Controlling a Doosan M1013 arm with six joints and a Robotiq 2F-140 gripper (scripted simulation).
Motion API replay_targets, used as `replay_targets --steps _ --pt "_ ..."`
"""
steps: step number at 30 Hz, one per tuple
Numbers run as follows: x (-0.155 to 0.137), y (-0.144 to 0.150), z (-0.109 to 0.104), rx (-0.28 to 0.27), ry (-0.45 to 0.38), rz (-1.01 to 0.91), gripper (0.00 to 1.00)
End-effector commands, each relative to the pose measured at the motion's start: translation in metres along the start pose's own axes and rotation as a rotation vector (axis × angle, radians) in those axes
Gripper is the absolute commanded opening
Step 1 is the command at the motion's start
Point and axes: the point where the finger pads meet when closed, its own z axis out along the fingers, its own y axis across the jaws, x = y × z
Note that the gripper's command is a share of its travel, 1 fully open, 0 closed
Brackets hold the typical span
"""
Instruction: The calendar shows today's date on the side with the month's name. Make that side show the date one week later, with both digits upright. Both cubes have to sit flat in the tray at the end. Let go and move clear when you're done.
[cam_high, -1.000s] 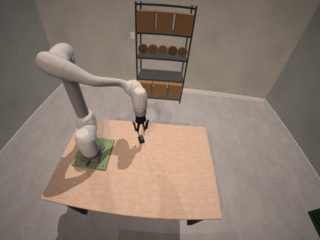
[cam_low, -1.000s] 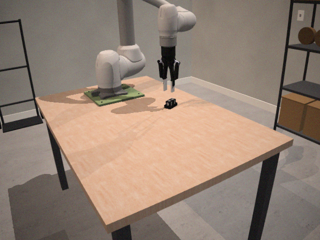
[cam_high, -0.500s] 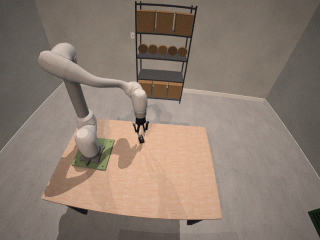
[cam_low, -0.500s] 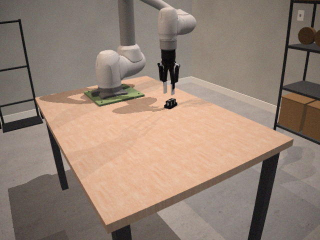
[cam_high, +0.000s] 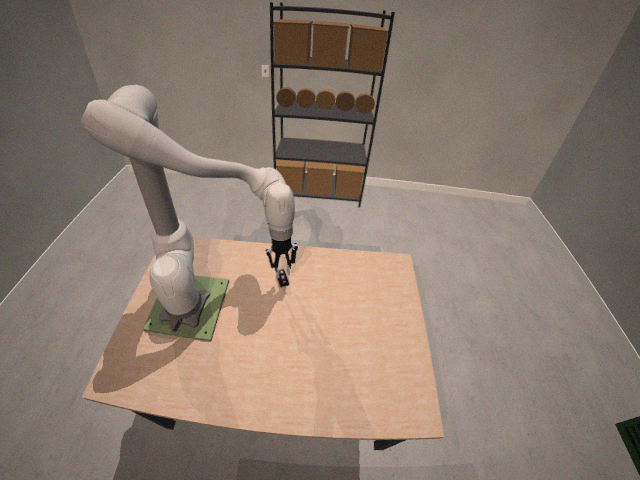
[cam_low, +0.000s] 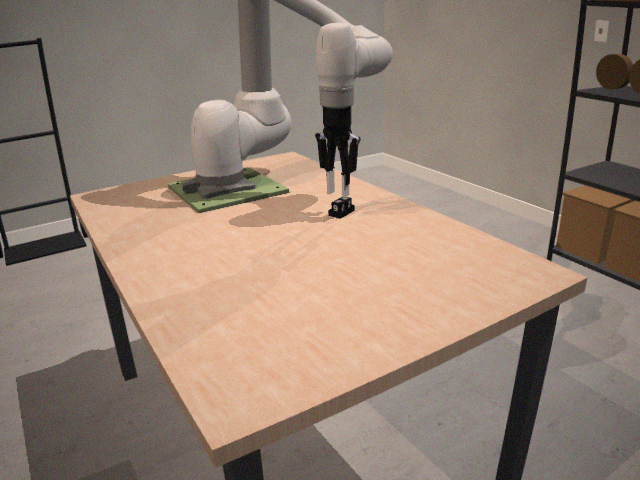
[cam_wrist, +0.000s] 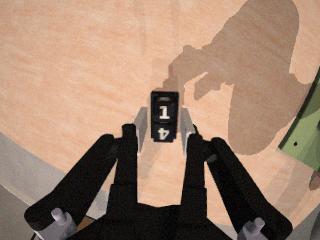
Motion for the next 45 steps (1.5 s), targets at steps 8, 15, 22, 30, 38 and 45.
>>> replay_targets --steps 8,15,22,30,38,45 --pt "-0.0002 0.0000 0.0092 0.000 0.000 0.000 0.35" --pt "-0.0002 0.0000 0.0114 0.000 0.000 0.000 0.35" --pt "-0.0002 0.0000 0.0120 0.000 0.000 0.000 0.35" --pt "-0.0002 0.0000 0.0120 0.000 0.000 0.000 0.35" --pt "-0.0002 0.0000 0.0120 0.000 0.000 0.000 0.35" --pt "-0.0002 0.0000 0.0120 0.000 0.000 0.000 0.35"
